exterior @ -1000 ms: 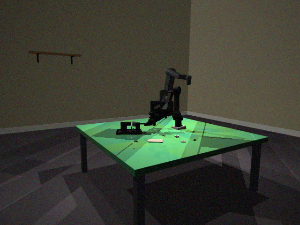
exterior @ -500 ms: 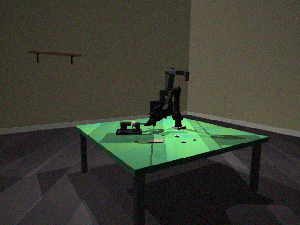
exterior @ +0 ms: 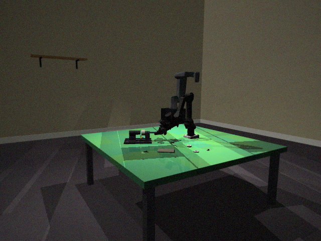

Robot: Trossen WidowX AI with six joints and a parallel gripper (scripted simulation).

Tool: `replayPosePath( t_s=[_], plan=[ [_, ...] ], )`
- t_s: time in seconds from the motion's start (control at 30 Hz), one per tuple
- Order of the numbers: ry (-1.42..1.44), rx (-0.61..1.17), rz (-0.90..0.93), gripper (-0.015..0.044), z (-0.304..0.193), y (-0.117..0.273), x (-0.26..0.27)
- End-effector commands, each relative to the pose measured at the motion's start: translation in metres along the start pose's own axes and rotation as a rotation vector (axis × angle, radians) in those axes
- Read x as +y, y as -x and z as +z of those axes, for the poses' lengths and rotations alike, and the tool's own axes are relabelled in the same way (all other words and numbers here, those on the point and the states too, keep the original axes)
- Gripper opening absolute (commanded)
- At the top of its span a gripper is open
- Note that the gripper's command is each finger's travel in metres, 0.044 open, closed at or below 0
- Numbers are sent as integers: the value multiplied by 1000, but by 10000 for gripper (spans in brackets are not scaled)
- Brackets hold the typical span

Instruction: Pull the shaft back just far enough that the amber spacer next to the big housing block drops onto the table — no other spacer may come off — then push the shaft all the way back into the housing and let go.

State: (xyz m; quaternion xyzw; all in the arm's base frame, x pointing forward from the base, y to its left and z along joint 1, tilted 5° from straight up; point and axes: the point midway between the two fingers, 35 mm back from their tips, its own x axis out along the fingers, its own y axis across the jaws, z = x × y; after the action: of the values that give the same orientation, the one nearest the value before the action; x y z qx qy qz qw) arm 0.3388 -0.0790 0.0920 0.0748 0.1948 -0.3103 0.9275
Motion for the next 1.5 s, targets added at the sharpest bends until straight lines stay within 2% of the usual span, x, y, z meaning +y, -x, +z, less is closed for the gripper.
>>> replayPosePath(
  t_s=[0.0, 1.47],
  plan=[
    [-3, -1, -2, 0, 2, -1, 0],
    [-3, -3, -2, 0, 9, -13, -1]
  ],
)
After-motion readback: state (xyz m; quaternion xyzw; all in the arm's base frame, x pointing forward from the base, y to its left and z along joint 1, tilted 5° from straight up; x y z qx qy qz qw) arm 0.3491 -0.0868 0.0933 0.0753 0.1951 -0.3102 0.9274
